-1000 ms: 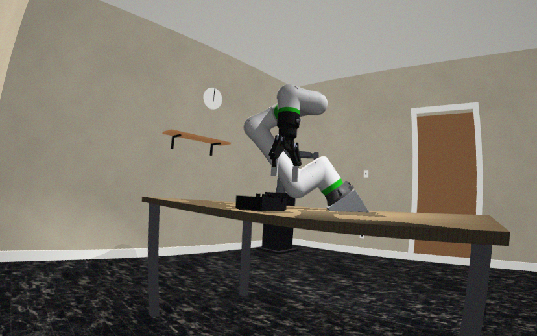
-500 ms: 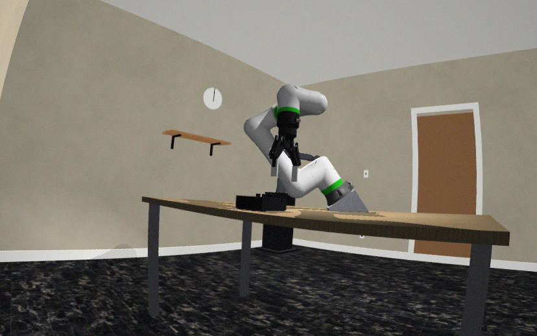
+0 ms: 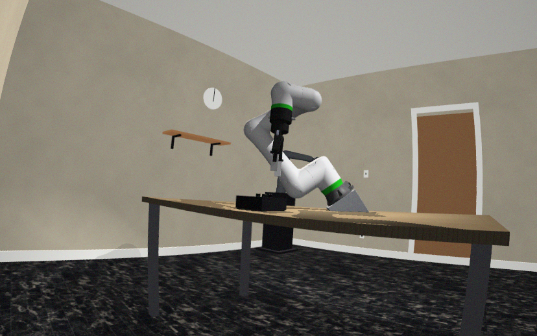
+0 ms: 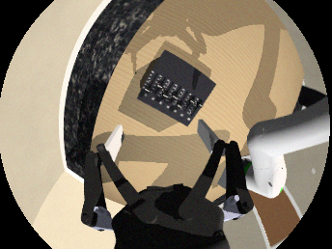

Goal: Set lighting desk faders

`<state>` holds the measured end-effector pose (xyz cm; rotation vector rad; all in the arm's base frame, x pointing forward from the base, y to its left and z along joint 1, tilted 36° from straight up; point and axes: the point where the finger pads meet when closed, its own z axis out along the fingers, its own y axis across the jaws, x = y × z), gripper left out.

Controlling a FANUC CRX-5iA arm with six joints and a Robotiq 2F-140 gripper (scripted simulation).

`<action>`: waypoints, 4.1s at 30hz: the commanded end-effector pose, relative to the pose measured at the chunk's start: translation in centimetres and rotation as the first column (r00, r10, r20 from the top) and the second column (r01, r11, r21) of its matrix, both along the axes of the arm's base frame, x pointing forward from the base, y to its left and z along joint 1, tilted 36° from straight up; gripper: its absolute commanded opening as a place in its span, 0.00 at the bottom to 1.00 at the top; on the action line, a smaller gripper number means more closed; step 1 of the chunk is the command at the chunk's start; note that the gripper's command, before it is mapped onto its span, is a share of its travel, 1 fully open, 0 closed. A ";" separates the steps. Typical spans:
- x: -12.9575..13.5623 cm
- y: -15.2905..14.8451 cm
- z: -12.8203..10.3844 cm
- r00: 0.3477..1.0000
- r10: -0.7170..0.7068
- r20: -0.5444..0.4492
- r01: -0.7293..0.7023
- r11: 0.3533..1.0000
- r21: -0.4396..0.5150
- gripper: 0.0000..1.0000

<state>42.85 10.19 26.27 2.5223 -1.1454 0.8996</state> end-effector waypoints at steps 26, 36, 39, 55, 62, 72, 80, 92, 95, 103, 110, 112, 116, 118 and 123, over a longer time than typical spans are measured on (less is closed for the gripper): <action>-1.8 -4.6 5.8 0.632 0.545 -0.550 -0.725 0.668 -0.171 1.00; -1.6 -4.3 4.0 0.827 0.410 -0.385 -0.500 0.849 -0.170 1.00; -1.5 -4.0 2.6 0.901 0.316 -0.298 -0.370 0.918 -0.146 1.00; -1.5 -3.3 -2.6 0.977 -0.213 0.011 0.210 0.972 0.106 1.00; -1.5 -3.3 -2.7 0.896 -0.430 0.107 0.399 0.888 0.228 0.00; -1.5 -3.3 -2.7 0.863 -0.487 0.134 0.443 0.857 0.261 0.00; -1.5 -3.3 -2.7 0.863 -0.487 0.134 0.443 0.857 0.261 0.00; -1.5 -3.3 -2.7 0.863 -0.487 0.134 0.443 0.857 0.261 0.00; -1.5 -3.3 -2.7 0.863 -0.487 0.134 0.443 0.857 0.261 0.00; -1.4 -3.3 -2.8 0.863 -0.487 0.134 0.443 0.857 0.261 0.00; -1.4 -3.4 -3.0 0.863 -0.487 0.134 0.443 0.857 0.261 0.00; -1.3 -3.5 -3.0 0.863 -0.487 0.135 0.443 0.857 0.261 0.00; -1.3 -3.5 -3.1 0.863 -0.487 0.135 0.443 0.857 0.261 0.00; -1.2 -3.6 -3.2 0.863 -0.487 0.135 0.443 0.857 0.261 0.00; -1.1 -3.7 -3.5 0.863 -0.487 0.135 0.443 0.857 0.261 0.00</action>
